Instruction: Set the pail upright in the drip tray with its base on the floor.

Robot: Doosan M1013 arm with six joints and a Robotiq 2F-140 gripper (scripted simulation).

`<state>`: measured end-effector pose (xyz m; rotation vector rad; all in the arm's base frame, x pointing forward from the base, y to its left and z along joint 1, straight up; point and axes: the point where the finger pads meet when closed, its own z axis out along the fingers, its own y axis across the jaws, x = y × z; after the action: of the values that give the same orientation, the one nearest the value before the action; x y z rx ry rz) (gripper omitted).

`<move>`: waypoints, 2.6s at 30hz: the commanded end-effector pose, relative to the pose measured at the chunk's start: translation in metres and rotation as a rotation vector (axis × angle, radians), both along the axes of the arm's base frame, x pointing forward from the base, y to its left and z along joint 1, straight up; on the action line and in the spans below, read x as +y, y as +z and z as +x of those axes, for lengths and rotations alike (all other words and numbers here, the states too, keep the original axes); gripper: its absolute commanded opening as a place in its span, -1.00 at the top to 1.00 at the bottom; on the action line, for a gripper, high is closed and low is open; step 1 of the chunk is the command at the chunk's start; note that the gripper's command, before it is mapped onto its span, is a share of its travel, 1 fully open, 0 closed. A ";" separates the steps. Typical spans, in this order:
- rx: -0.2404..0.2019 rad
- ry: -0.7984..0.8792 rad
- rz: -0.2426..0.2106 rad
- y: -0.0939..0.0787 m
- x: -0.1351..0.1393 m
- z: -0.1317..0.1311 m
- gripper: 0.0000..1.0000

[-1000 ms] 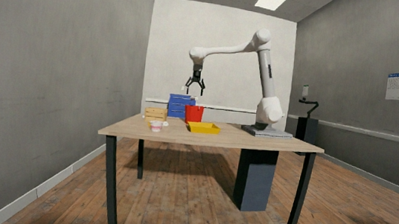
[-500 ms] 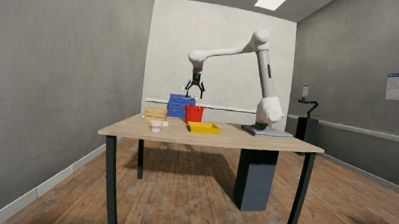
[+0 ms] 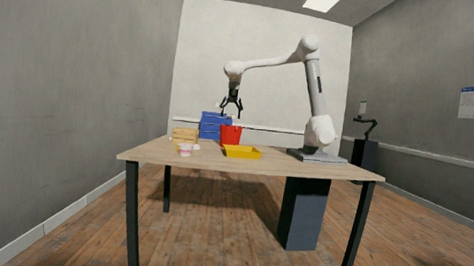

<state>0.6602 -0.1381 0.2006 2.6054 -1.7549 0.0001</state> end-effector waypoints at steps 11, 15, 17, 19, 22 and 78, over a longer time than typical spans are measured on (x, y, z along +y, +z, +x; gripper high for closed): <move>-0.002 0.000 0.000 0.001 0.000 0.000 -1.00; -0.002 0.000 0.000 0.001 0.000 0.000 -1.00; -0.002 0.000 0.000 0.001 0.000 0.000 -1.00; -0.002 0.000 0.000 0.001 0.000 0.000 -1.00; -0.002 0.000 0.000 0.001 0.000 0.000 -1.00; -0.002 0.000 0.000 0.001 0.000 0.000 0.80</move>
<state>0.6603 -0.1382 0.2004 2.6054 -1.7548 0.0003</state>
